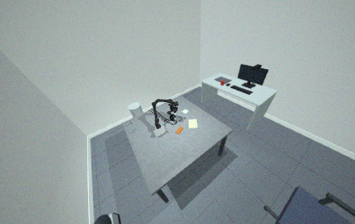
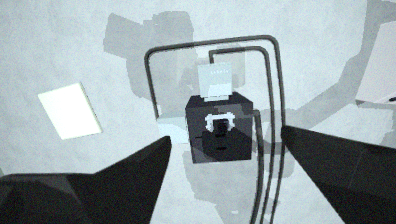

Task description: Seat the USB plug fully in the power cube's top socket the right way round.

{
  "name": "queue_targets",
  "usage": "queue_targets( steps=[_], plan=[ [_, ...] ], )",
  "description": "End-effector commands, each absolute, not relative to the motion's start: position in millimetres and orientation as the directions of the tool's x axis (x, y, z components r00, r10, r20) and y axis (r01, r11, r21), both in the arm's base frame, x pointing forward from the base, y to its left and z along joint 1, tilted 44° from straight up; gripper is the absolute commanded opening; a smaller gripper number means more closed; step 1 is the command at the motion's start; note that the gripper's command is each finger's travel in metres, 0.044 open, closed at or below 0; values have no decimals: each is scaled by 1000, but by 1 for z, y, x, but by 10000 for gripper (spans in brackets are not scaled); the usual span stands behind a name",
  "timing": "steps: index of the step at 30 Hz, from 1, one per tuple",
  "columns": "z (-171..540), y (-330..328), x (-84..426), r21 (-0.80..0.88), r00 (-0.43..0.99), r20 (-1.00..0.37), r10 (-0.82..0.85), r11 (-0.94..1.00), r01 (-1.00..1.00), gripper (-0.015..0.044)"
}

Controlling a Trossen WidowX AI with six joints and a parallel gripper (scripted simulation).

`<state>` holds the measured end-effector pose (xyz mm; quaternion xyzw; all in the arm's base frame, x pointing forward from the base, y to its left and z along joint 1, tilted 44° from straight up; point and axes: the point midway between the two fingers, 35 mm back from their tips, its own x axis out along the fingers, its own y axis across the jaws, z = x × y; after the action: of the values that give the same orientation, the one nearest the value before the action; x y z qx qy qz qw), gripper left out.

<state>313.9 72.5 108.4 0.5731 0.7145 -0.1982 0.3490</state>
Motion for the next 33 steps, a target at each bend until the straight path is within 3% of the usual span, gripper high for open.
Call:
queue_targets(
  steps=[1,15,31,33],
  plan=[
    [106,75,313,114,-101,-725,681,263,958,440],
    [97,84,312,114,-101,-725,682,263,958,440],
    [98,82,312,115,-101,-728,678,266,957,20],
    [98,82,312,115,-101,-728,678,266,957,7]
  ],
)
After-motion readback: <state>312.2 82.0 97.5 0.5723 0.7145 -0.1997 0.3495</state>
